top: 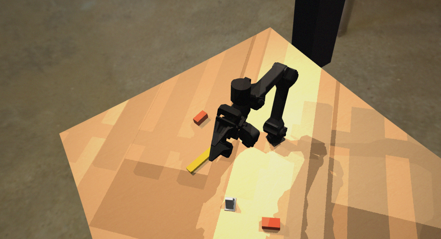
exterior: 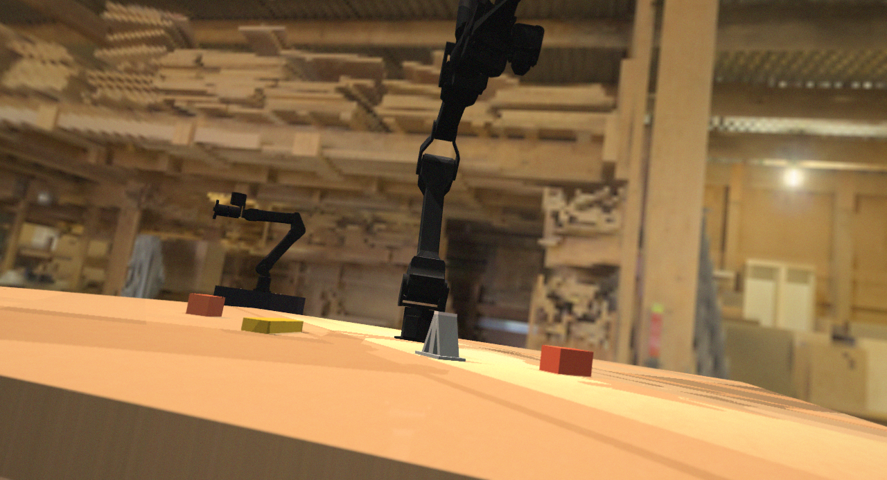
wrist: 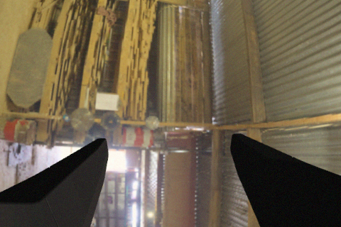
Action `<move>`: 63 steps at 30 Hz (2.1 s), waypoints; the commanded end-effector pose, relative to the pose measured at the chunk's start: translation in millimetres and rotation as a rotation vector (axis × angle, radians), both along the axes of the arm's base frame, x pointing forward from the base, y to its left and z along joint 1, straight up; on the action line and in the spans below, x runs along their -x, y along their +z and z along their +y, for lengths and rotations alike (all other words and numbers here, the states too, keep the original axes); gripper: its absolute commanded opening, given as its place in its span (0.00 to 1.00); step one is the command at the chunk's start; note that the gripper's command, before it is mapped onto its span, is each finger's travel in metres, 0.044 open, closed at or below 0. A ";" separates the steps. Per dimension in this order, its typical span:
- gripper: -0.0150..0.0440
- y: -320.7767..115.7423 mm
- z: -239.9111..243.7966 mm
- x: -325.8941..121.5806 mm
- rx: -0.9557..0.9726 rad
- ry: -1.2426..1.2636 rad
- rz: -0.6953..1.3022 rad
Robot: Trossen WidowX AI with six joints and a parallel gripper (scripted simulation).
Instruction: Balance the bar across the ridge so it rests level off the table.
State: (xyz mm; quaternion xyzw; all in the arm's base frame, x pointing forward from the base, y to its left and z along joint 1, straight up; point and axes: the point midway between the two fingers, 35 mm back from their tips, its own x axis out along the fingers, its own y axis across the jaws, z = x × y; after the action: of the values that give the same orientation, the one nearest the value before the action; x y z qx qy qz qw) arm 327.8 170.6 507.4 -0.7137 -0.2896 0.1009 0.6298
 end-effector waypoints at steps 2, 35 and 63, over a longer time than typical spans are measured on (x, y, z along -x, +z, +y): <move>0.79 -40.3 -21.0 -34.3 -0.046 -0.078 0.206; 0.79 -333.9 -225.9 -48.8 -0.698 -1.008 1.513; 0.79 -433.5 -273.1 16.1 -0.976 -1.443 1.811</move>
State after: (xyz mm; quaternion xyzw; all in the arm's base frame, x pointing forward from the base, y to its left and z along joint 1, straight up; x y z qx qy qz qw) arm 313.3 -102.3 85.6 -0.0790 0.6933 0.0726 0.7127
